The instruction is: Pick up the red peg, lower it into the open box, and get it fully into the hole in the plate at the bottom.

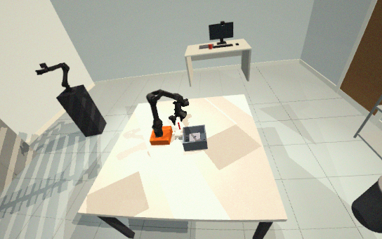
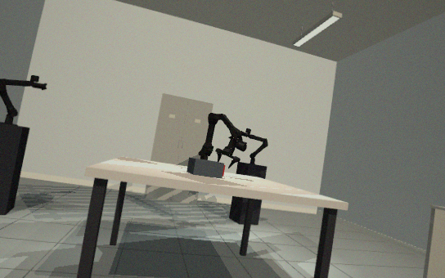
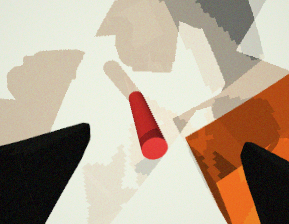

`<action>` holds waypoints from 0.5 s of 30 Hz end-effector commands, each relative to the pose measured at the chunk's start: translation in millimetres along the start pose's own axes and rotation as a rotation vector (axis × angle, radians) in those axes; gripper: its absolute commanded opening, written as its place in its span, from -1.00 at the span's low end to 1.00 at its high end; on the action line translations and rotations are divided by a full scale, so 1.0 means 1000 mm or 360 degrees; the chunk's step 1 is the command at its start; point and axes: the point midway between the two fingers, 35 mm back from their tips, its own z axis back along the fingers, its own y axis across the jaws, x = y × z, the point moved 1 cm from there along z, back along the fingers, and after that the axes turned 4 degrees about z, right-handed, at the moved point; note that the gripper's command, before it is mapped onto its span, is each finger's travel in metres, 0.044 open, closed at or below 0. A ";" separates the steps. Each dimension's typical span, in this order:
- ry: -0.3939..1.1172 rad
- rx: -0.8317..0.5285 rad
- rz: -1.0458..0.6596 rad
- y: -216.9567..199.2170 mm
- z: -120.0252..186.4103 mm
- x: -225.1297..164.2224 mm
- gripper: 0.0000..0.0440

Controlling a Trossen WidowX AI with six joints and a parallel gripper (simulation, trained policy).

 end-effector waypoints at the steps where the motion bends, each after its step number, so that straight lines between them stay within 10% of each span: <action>1: -0.0039 -0.0015 0.0006 0.002 -0.021 0.000 1.00; 8: -0.0089 0.0001 0.0020 0.006 -0.046 0.003 0.93; 15: -0.0083 -0.0028 0.0030 0.005 -0.066 0.000 0.19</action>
